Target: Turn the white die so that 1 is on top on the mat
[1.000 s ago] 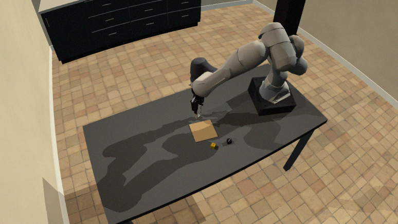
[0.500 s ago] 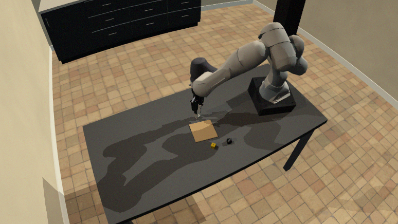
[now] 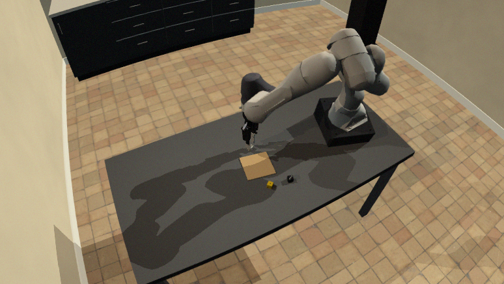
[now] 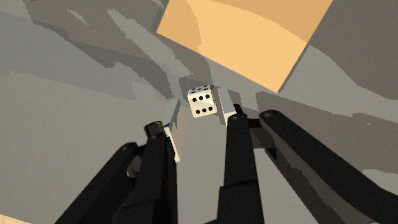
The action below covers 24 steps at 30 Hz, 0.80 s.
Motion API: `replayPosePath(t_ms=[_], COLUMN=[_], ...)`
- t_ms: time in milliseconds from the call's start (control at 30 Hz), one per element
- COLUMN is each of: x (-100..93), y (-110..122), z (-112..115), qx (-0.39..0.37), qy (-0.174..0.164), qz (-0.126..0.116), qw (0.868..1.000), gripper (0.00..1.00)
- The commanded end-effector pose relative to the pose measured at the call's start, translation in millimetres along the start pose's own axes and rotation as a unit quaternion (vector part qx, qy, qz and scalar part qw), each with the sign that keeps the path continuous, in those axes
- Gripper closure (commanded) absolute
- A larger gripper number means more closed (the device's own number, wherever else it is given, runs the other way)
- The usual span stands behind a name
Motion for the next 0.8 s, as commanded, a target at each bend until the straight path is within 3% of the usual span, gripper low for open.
replayPosePath(t_ms=[0,767], x=[-0.1,-0.1], y=[0.7,1.7], z=[1.2,3.0], qx=[-0.002,-0.002], qy=[-0.002,-0.002], qz=[0.001,0.001], qw=[1.0,1.0], gripper=[0.75,0.75])
Point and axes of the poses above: the point where the finger pads meet when closed, its own x axis out along the fingers, its own y axis across the jaws, z = x × y, the point moved 10 cm from there along -x, back along the fingers, and after that the axes turned 6 degrees about x, right-handed, at the moved point
